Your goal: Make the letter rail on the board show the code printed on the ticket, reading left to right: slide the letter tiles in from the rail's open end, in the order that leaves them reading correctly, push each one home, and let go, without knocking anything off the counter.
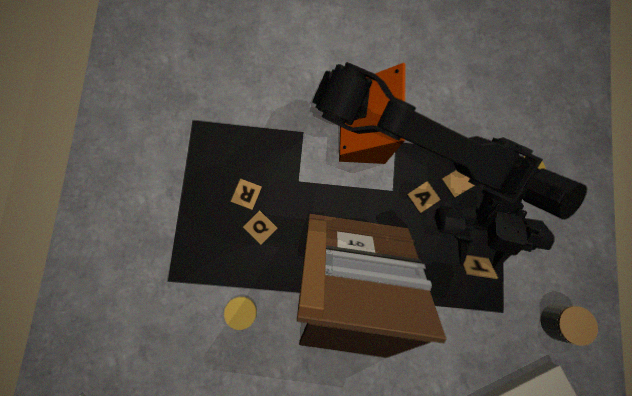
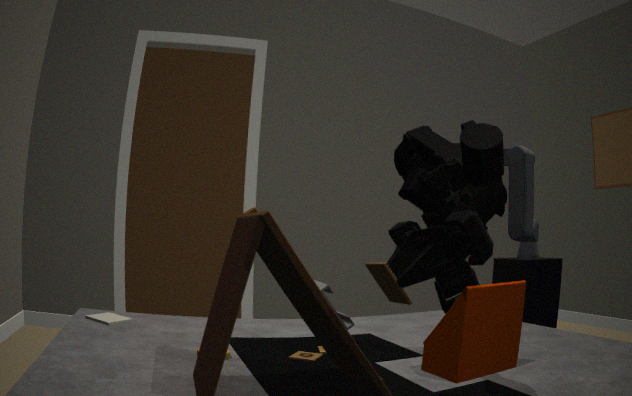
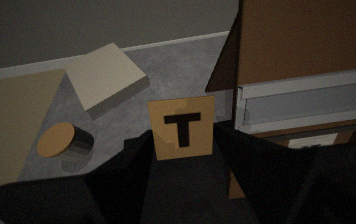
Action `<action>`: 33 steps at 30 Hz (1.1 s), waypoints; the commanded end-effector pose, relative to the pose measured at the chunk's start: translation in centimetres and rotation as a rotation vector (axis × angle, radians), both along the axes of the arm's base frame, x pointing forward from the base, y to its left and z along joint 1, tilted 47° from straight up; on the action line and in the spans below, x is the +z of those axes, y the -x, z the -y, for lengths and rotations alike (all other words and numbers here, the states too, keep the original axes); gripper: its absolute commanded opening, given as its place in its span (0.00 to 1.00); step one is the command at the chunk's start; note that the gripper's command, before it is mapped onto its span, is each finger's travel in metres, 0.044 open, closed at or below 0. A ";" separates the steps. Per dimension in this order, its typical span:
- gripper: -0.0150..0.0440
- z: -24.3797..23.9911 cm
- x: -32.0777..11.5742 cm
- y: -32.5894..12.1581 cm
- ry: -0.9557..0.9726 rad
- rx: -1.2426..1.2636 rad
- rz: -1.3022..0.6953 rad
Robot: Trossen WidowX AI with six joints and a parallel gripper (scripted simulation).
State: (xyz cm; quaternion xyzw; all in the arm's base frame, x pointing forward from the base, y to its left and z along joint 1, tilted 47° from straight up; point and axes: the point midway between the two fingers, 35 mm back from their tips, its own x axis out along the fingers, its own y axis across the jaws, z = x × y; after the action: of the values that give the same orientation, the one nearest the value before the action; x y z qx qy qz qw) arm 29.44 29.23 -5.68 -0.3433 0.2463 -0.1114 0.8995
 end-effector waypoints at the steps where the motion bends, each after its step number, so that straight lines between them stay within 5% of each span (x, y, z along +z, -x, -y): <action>1: 0.25 -0.1 -1.8 0.6 0.053 0.021 0.013; 33: 0.25 1.7 -3.6 -3.6 0.063 0.024 0.019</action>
State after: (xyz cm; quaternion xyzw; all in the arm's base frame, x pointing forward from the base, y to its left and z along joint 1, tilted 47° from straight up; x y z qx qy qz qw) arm 33.07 27.61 -9.01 -0.3695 0.2277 -0.1129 0.8938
